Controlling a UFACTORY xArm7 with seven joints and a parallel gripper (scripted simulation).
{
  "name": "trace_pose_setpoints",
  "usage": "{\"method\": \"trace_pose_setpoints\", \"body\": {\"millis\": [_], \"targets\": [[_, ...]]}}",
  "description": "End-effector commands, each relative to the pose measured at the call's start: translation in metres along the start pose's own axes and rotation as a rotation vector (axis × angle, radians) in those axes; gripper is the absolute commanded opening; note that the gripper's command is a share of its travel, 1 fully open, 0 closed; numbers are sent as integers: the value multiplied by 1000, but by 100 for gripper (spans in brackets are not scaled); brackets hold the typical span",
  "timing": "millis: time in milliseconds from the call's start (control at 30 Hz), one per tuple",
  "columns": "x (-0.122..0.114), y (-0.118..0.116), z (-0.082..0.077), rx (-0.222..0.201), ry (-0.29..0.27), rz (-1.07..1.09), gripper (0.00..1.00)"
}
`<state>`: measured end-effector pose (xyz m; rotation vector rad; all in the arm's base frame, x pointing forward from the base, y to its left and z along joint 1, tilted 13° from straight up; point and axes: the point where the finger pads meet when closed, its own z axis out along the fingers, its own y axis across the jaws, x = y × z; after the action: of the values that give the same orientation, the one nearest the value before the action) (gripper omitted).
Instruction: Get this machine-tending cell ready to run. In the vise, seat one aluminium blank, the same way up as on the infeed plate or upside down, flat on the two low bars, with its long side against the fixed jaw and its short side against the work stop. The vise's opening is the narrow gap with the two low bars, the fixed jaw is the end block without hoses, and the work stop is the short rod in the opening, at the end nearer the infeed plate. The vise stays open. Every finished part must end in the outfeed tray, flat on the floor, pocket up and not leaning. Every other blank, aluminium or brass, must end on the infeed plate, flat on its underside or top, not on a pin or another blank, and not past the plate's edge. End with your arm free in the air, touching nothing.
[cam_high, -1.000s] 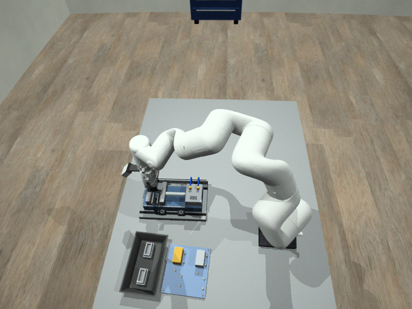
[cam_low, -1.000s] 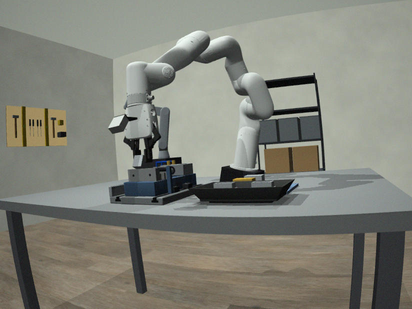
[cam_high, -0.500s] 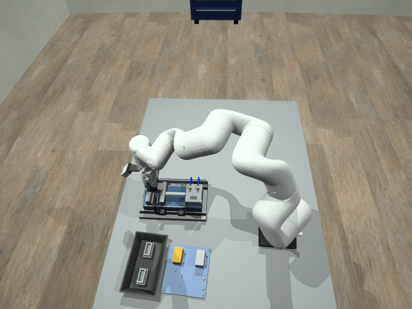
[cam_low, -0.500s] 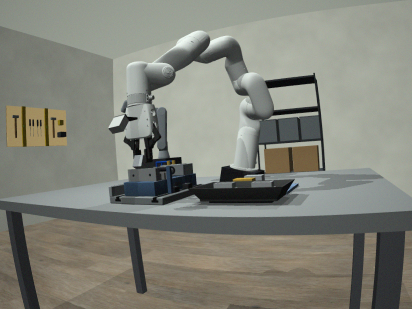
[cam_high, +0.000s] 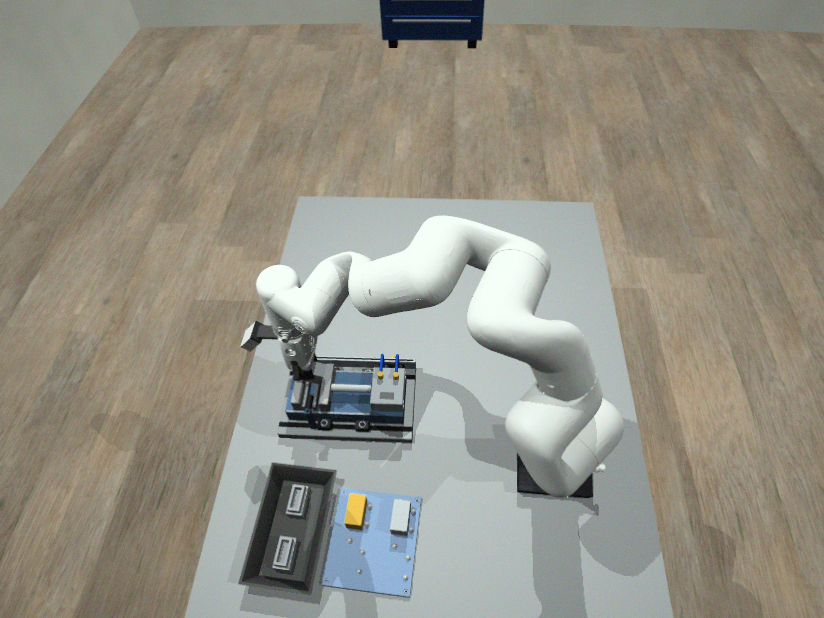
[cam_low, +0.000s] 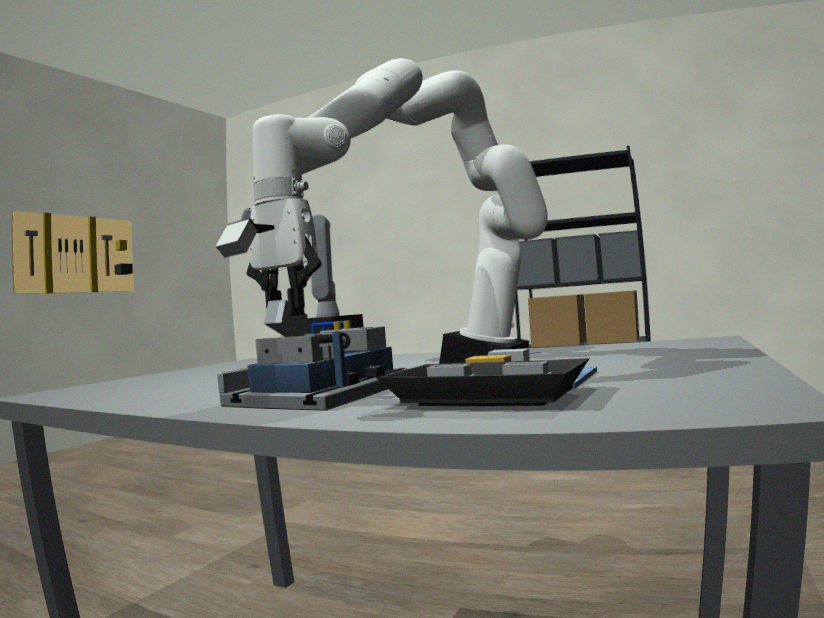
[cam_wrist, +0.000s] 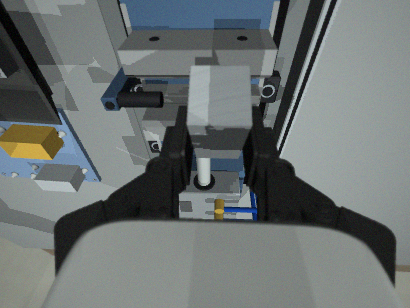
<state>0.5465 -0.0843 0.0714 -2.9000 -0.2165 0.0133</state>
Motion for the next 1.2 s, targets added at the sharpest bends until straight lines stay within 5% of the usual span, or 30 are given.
{"method": "trace_pose_setpoints", "body": {"millis": [0,533,1167], "targets": [[1,1,-7,-3,5,0,0],[1,1,-32,-3,5,0,0],[2,-3,-36,-1,7,-13,0]]}}
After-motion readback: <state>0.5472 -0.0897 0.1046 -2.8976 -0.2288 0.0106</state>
